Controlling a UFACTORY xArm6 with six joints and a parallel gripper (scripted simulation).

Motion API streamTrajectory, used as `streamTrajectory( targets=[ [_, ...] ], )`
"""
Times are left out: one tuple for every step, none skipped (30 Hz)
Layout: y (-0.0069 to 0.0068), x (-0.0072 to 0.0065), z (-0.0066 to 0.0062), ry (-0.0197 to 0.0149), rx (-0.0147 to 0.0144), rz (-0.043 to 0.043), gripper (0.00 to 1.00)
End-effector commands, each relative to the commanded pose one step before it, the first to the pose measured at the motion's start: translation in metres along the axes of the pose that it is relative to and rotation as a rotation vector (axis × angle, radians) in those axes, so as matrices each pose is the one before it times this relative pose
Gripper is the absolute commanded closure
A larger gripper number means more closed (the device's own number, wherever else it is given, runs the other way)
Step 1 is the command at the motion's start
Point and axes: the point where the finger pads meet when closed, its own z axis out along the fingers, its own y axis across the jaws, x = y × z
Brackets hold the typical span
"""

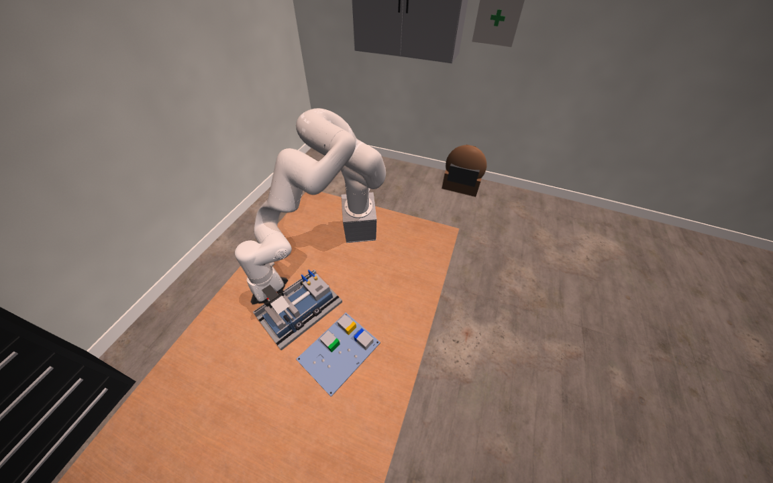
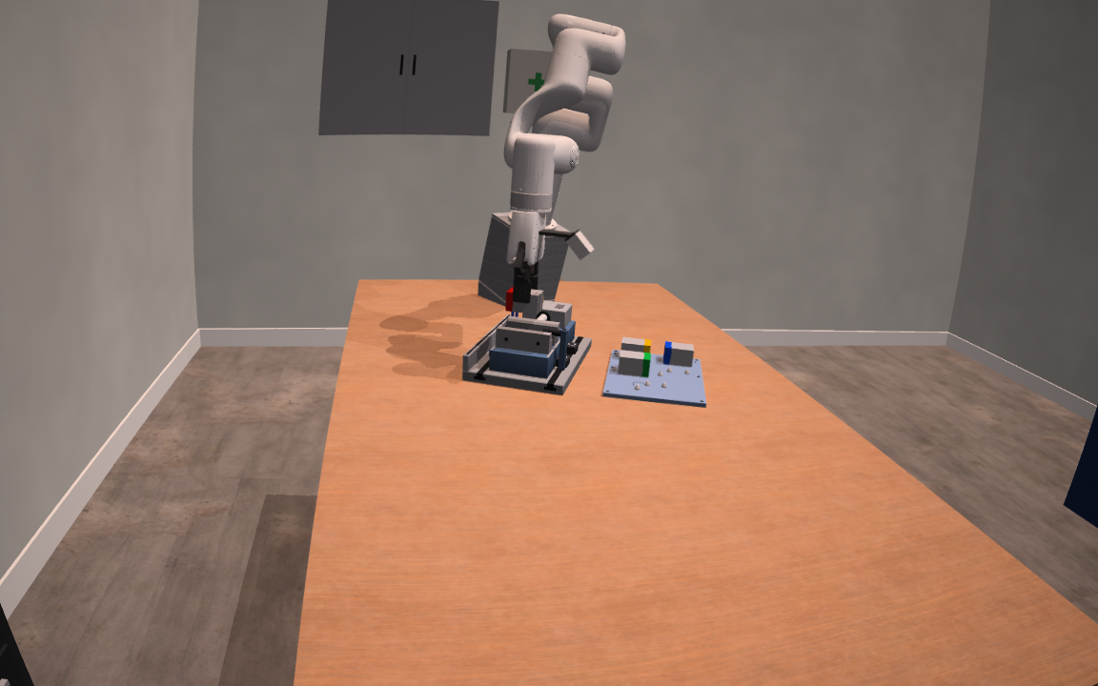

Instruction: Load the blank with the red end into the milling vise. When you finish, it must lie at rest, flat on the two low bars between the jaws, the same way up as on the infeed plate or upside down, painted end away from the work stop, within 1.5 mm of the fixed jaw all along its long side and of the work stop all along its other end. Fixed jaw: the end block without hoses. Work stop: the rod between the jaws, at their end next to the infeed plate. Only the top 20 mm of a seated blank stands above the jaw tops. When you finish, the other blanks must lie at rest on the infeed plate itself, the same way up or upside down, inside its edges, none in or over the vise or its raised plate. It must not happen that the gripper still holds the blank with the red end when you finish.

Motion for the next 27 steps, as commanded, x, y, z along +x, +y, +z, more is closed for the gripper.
streamTrajectory(
  targets=[
    [0.00126, 0.00204, -0.00161, 0.00070, -0.00438, -0.00035, 1.00],
    [-0.00009, 0.00030, -0.00001, 0.00000, 0.00000, 0.00001, 1.00],
    [0.00000, 0.00000, 0.00000, 0.00000, 0.00000, 0.00000, 1.00],
    [0.00000, 0.00000, 0.00000, 0.00000, 0.00000, 0.00000, 1.00],
    [0.00000, 0.00000, 0.00000, 0.00000, 0.00000, 0.00000, 1.00],
    [0.00000, 0.00000, 0.00000, 0.00000, 0.00000, 0.00000, 1.00],
    [0.00000, 0.00000, 0.00000, 0.00000, 0.00000, 0.00000, 1.00],
    [0.00000, 0.00000, 0.00000, 0.00000, 0.00000, 0.00000, 1.00],
    [0.00000, 0.00000, 0.00000, 0.00000, 0.00000, 0.00000, 1.00],
    [0.00001, -0.00001, 0.00000, 0.00003, 0.00000, -0.00004, 1.00],
    [-0.00004, 0.00014, 0.00000, 0.00000, 0.00000, 0.00000, 1.00],
    [-0.00004, 0.00014, 0.00000, 0.00000, 0.00000, 0.00000, 1.00],
    [-0.00004, 0.00014, 0.00000, 0.00000, 0.00000, 0.00000, 1.00],
    [-0.00004, 0.00014, 0.00000, 0.00000, 0.00000, 0.00000, 1.00],
    [-0.00004, 0.00014, 0.00000, 0.00000, 0.00000, 0.00000, 1.00],
    [-0.00004, 0.00014, 0.00000, 0.00000, 0.00000, 0.00000, 1.00],
    [-0.00004, 0.00014, 0.00000, 0.00000, 0.00000, 0.00000, 1.00],
    [-0.00004, 0.00014, 0.00000, 0.00000, 0.00000, 0.00000, 1.00],
    [-0.00004, 0.00014, 0.00000, 0.00000, 0.00000, 0.00000, 1.00],
    [0.00000, 0.00000, 0.00000, 0.00000, 0.00000, 0.00000, 1.00],
    [0.00000, 0.00000, 0.00000, 0.00000, 0.00000, 0.00000, 1.00],
    [0.00000, 0.00000, 0.00000, 0.00000, 0.00000, 0.00000, 1.00],
    [0.00000, 0.00000, 0.00000, 0.00000, 0.00000, 0.00000, 1.00],
    [0.00000, 0.00000, 0.00000, 0.00000, 0.00000, 0.00000, 1.00],
    [0.00000, 0.00000, 0.00000, 0.00000, 0.00000, 0.00000, 1.00],
    [0.00000, 0.00000, 0.00000, 0.00000, 0.00000, 0.00000, 1.00],
    [-0.00002, 0.00008, 0.00300, 0.00001, 0.00000, -0.00002, 1.00]
  ],
)
